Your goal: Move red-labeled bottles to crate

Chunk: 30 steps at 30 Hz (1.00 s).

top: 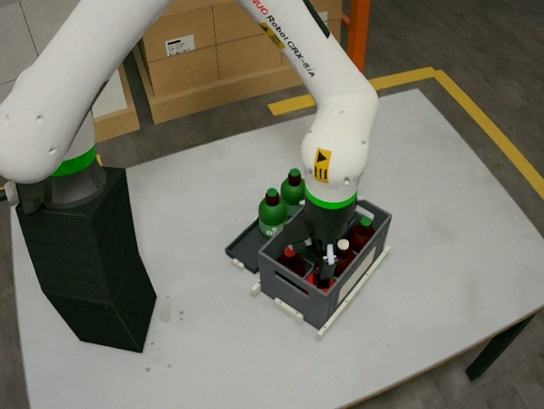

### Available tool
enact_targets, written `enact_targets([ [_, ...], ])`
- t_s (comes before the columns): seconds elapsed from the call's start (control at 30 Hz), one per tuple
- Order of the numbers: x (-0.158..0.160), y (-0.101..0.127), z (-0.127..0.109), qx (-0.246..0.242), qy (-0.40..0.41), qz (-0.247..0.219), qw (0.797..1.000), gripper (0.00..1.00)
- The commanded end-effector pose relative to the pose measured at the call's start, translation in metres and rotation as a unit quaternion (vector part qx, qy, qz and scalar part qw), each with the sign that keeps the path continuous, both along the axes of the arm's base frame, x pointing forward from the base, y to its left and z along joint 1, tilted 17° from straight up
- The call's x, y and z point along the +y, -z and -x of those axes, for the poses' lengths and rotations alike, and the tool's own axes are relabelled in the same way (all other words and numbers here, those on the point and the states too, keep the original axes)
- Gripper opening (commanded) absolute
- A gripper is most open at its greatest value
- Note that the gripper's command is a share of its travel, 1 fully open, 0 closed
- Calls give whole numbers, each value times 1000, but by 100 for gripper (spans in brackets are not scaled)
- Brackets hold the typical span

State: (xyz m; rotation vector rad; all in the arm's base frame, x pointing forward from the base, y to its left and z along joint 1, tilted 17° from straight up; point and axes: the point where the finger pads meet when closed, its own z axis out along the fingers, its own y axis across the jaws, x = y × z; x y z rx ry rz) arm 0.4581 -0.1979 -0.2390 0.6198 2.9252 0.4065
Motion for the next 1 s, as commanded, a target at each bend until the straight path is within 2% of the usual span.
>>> enact_targets([
  [0.0,-1,-1,-1,-1,0,0,1000,10],
  [0.13,-1,-1,-1,-1,0,0,1000,10],
  [0.17,-1,-1,-1,-1,0,0,1000,44],
  [0.97,-1,-1,-1,-1,0,0,1000,44],
])
